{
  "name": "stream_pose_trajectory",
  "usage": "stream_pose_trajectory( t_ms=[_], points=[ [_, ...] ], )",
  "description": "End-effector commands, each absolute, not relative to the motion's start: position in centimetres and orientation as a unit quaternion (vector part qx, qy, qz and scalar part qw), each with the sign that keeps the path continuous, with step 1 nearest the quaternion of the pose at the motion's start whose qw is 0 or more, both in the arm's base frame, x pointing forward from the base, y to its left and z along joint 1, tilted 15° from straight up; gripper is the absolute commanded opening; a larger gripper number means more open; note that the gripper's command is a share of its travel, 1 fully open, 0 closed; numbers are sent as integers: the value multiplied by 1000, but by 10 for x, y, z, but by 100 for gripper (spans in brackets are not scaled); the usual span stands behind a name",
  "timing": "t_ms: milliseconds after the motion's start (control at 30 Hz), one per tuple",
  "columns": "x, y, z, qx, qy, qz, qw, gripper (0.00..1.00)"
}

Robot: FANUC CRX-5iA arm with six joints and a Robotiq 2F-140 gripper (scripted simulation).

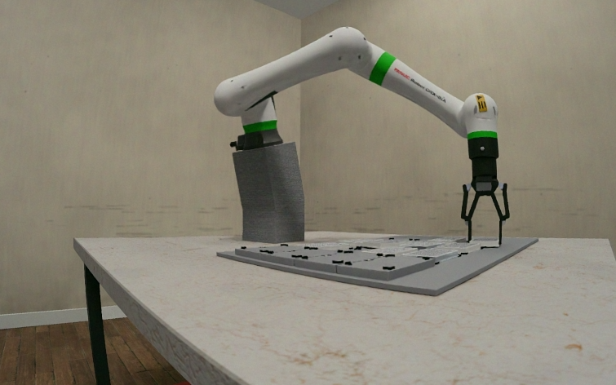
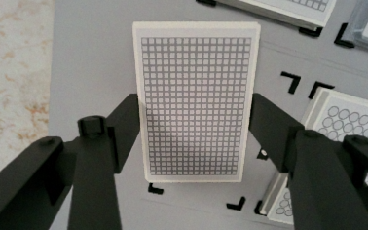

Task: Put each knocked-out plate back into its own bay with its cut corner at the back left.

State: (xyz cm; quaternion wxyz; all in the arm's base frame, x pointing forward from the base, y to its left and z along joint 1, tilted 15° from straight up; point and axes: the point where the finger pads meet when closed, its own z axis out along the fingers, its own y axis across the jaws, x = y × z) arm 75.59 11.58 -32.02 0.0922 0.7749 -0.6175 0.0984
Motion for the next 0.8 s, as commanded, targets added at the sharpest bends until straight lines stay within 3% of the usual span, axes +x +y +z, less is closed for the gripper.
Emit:
stream_pose_trajectory(
  t_ms=[0,767],
  points=[
    [757,117,-319,775,-617,99,91,61],
    [757,117,-319,775,-617,99,91,60]
  ],
)
